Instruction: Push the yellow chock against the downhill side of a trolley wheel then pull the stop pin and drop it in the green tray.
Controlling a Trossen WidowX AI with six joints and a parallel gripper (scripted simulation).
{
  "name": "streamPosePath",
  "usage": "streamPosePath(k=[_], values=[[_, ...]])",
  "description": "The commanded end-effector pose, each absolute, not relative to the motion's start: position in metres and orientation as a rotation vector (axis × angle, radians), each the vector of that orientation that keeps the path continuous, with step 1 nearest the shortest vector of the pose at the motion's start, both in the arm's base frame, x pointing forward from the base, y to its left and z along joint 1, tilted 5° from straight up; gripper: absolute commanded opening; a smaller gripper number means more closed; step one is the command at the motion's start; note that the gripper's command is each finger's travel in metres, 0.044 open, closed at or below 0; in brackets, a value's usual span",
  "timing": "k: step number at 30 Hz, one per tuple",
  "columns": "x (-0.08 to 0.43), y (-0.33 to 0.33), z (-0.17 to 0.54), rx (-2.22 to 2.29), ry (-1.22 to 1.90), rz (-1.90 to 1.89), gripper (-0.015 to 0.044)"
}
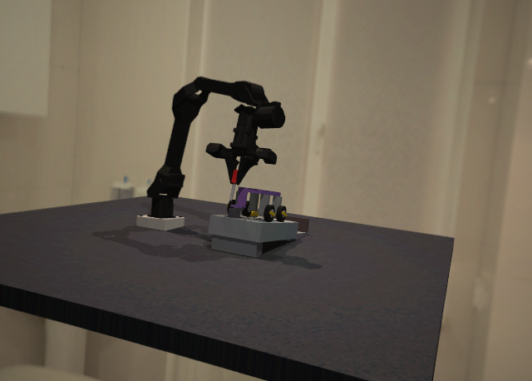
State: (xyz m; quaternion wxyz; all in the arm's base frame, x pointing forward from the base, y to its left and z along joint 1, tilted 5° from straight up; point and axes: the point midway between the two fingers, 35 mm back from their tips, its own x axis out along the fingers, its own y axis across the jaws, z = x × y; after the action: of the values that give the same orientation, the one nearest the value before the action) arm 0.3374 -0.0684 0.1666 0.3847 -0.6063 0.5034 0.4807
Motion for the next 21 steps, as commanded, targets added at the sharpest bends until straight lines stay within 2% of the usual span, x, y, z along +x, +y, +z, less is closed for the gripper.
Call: streamPosePath(k=[1, 21], values=[[0.337, -0.072, 0.169, -1.554, 1.281, 1.222, 0.0000], [0.273, -0.087, 0.166, -1.552, 1.286, 1.227, 0.0000]])
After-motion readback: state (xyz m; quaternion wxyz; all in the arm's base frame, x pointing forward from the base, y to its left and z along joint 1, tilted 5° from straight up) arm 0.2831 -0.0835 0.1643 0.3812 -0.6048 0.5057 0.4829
